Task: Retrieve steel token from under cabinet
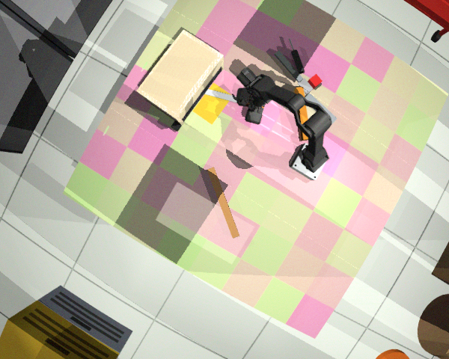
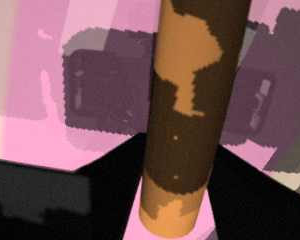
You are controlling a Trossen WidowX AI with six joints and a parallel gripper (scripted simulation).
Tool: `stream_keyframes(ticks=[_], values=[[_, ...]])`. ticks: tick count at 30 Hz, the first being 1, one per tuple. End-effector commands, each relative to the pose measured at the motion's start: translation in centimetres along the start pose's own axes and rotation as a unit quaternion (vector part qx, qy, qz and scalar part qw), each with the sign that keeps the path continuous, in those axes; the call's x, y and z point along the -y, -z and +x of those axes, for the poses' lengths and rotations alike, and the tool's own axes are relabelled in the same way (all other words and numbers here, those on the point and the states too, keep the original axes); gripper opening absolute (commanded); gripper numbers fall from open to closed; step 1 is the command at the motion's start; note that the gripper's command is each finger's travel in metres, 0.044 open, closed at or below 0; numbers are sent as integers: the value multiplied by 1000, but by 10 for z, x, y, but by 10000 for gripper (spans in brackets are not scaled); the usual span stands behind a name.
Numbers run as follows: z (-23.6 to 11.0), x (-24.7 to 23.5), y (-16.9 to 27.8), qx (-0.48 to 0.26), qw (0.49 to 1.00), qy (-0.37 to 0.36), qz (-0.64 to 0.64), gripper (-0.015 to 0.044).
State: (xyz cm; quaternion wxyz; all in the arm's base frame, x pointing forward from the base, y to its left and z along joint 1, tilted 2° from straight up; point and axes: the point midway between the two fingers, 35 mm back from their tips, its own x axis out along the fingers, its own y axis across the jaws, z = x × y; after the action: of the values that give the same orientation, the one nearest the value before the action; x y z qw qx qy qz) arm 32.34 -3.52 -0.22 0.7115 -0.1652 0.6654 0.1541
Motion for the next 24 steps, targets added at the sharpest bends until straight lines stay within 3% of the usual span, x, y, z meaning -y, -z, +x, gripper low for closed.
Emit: stream_keyframes(ticks=[1,24], values=[[1,0,7,0,1000,-1,0,0],[1,1,39,-2,1000,-1,0,0]])
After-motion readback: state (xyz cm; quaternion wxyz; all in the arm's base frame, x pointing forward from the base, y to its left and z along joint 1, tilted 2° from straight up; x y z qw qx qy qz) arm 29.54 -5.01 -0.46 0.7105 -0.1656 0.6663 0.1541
